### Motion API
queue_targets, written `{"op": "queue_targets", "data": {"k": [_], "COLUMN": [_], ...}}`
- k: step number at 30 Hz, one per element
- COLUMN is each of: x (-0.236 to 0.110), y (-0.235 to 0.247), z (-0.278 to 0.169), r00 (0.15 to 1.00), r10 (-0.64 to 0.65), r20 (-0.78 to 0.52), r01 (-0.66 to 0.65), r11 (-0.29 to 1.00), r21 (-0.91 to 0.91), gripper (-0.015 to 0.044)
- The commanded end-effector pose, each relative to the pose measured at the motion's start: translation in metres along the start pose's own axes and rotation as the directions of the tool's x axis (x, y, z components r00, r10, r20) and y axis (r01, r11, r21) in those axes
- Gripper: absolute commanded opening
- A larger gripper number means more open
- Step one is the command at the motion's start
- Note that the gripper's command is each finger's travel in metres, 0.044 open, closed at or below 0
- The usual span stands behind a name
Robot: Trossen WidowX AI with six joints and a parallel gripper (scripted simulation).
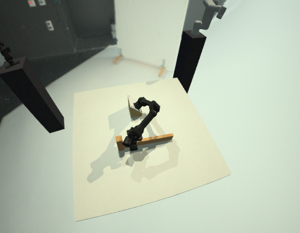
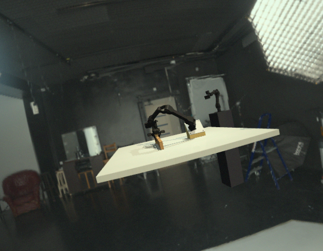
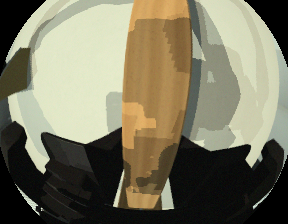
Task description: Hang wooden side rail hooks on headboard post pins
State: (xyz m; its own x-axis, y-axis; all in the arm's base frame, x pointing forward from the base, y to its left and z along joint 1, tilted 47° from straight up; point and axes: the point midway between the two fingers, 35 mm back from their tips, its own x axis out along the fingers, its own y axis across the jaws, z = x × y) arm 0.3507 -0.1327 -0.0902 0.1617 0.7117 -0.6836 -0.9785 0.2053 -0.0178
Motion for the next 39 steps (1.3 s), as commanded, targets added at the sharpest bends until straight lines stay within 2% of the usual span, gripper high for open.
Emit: {"op": "queue_targets", "data": {"k": [1,13,18,22,31,39], "x": [-0.001,0.0,-0.023,-0.04,-0.039,-0.038], "y": [-0.001,0.0,0.0,0.0,0.001,0.001], "z": [-0.003,0.0,0.0,0.0,0.03,0.027], "r00": [1.0,1.0,1.0,1.0,1.0,1.0], "r10": [-0.008,0.0,-0.004,-0.007,-0.007,0.0], "r20": [-0.008,0.0,-0.006,-0.009,-0.008,-0.008], "r01": [0.008,0.0,0.004,0.008,0.007,0.0], "r11": [1.0,1.0,1.0,1.0,1.0,1.0], "r21": [0.004,0.0,0.002,0.004,0.005,0.001], "gripper": [0.0,0.0315,0.044,0.044,0.044,0.044]}}
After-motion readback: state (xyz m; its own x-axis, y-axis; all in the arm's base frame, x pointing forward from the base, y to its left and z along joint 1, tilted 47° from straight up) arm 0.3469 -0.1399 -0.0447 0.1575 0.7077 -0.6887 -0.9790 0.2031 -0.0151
